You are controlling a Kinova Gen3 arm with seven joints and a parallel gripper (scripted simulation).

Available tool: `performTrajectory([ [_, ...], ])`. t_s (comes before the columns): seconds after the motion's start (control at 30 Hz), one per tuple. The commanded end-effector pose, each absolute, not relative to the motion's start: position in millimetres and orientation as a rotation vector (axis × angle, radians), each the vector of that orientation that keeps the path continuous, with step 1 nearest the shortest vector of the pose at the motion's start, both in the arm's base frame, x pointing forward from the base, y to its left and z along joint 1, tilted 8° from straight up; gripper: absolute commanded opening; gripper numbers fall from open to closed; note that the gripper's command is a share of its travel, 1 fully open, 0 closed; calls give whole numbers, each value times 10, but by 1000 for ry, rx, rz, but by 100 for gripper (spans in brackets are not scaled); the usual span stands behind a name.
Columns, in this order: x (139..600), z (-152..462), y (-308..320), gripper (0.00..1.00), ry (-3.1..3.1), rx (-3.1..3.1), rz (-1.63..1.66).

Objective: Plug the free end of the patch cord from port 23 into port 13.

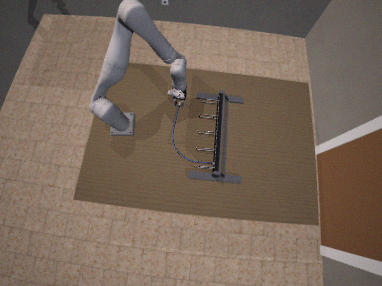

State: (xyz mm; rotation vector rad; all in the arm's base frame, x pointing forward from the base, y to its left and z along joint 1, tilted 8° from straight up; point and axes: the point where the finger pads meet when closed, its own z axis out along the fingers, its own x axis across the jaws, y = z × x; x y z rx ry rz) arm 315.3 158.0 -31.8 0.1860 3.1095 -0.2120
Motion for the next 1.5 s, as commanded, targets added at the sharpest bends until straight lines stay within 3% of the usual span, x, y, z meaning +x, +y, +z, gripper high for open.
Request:
performTrajectory([
  [0.0, 3157, -314, 1583, 73, 3109, 186, -210],
  [1.47, 3158, -418, 1569, 73, 3109, 186, -210],
])
